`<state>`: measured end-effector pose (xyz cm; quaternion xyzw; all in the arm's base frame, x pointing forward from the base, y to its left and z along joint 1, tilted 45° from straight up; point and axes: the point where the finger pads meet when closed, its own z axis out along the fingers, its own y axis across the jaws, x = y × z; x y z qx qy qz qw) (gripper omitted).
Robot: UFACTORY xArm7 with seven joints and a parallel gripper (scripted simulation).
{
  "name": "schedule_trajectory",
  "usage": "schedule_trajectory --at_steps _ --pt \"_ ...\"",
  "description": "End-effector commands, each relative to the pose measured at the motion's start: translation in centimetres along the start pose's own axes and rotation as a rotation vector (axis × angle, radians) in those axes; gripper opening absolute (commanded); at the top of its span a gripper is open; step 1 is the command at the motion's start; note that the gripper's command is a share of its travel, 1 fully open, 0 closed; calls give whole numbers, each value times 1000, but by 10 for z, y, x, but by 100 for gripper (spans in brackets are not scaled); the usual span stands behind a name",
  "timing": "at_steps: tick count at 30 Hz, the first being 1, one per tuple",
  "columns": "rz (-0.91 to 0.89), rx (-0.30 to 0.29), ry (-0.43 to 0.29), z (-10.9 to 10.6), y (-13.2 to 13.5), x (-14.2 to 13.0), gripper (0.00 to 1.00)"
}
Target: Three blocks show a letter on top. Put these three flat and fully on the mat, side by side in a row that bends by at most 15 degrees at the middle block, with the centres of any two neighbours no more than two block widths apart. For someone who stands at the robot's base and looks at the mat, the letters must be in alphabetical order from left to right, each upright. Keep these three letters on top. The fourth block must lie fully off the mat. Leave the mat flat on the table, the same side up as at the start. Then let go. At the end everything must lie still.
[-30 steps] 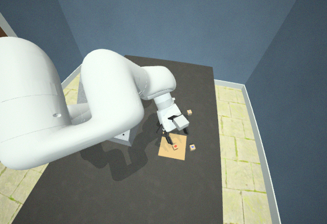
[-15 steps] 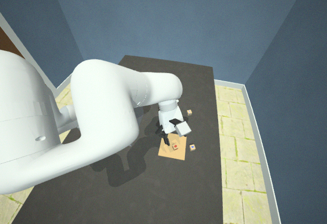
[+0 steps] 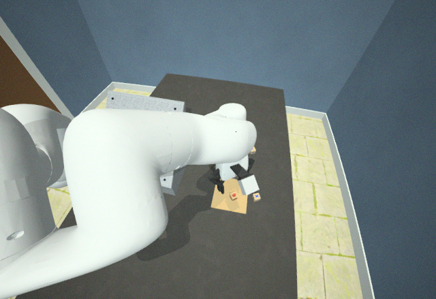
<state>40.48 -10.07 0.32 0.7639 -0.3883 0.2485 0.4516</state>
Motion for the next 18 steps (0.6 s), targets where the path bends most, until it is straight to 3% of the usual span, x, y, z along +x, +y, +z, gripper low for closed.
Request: schedule_trajectory --at_steps 1,12,18 --pt "18 5 -138 -6 -3 1 100" --pt "69 58 -322 -18 -13 13 100" --pt "70 59 -324 -18 -13 13 100"
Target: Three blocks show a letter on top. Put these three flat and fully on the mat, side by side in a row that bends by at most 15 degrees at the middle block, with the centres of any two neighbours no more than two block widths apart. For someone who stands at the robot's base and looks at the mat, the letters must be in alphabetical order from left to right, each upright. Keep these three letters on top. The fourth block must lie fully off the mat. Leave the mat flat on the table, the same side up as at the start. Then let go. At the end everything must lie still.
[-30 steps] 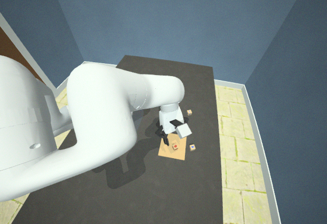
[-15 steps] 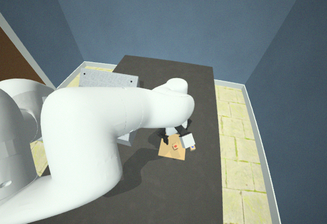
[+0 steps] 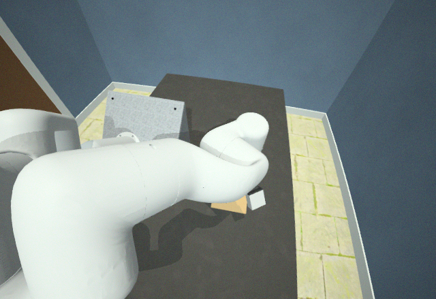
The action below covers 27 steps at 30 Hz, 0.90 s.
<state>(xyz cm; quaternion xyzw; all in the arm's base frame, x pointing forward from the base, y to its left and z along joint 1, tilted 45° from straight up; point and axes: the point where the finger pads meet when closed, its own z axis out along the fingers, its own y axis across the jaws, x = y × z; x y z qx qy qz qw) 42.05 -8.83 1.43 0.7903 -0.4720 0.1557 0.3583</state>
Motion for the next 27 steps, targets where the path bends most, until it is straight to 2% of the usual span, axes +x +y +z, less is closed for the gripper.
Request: schedule_trajectory --at_steps 1,17,27 --pt "-1 5 -20 -3 -2 -1 100" --pt "-11 5 -20 -2 -2 -1 100" --pt "-246 6 -17 5 -2 0 100"
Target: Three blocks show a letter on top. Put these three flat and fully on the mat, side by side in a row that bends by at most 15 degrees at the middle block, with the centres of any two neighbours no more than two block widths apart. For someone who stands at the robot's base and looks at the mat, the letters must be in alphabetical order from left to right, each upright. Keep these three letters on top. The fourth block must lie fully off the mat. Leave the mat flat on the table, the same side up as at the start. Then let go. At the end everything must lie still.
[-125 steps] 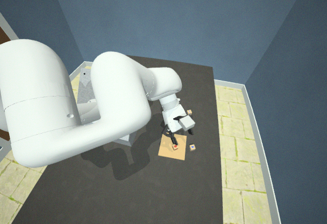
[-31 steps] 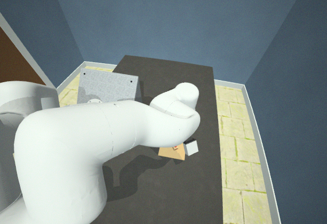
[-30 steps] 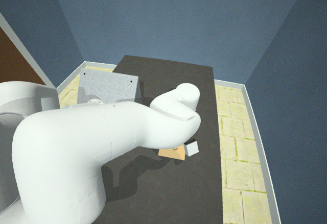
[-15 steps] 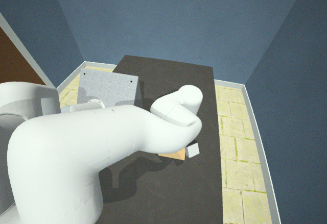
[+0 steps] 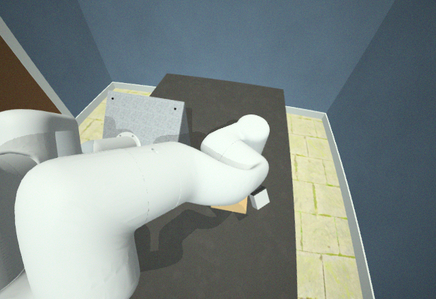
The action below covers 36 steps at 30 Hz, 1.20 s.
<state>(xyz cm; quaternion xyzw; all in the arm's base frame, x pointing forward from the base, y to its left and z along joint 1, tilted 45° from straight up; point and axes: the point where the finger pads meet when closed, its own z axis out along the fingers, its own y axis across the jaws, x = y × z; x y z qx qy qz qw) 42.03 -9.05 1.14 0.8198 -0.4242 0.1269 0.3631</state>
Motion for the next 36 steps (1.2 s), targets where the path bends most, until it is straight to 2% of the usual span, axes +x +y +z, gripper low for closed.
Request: schedule_trajectory --at_steps 1,36 --pt "-140 4 -1 2 -2 1 100" --pt "-876 1 1 26 -2 1 100"
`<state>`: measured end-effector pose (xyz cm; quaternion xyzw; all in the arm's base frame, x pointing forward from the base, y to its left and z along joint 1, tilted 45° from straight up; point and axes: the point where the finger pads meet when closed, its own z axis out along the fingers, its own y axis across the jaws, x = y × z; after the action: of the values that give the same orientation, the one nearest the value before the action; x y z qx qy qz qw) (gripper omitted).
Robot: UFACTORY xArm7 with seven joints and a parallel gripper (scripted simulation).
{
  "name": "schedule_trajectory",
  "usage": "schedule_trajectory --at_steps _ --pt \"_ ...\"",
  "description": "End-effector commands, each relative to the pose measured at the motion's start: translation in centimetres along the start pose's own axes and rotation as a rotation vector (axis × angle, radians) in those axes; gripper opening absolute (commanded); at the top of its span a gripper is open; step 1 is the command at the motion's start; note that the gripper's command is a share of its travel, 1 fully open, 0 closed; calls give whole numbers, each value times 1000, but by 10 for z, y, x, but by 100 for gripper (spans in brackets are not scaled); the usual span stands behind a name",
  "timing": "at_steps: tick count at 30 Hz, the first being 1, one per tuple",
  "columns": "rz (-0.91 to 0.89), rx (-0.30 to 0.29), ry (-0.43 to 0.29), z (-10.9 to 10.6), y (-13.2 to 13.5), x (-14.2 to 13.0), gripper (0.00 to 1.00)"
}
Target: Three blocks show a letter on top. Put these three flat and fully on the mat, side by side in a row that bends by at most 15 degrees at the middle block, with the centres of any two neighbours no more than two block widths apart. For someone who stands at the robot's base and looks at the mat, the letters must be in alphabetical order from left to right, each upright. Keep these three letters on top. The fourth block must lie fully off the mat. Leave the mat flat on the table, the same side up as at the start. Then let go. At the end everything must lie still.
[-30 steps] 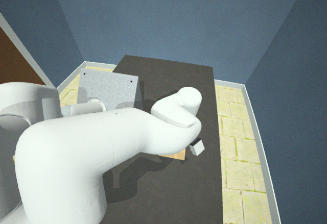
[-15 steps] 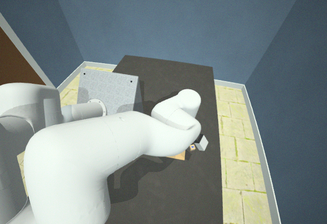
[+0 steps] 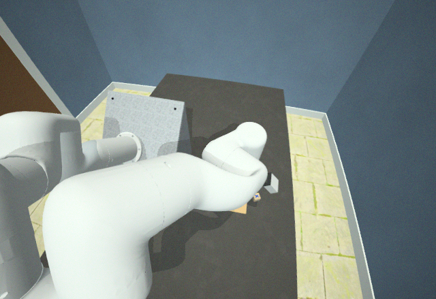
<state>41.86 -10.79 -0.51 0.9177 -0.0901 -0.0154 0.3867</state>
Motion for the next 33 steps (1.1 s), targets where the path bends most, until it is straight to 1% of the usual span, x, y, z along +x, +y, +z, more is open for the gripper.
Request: schedule_trajectory --at_steps 1,11,13,14,25,28,32,33 --pt "-139 6 -1 2 -1 1 100" --pt "-357 7 -1 9 -1 1 100" --pt "-357 7 -1 9 -1 1 100" --pt "-421 7 -1 11 -1 1 100" --pt "-648 9 1 18 -2 1 100" --pt "-684 9 1 19 -2 1 100" --pt "-687 9 1 19 -2 1 100" --pt "-687 9 1 19 -2 1 63"
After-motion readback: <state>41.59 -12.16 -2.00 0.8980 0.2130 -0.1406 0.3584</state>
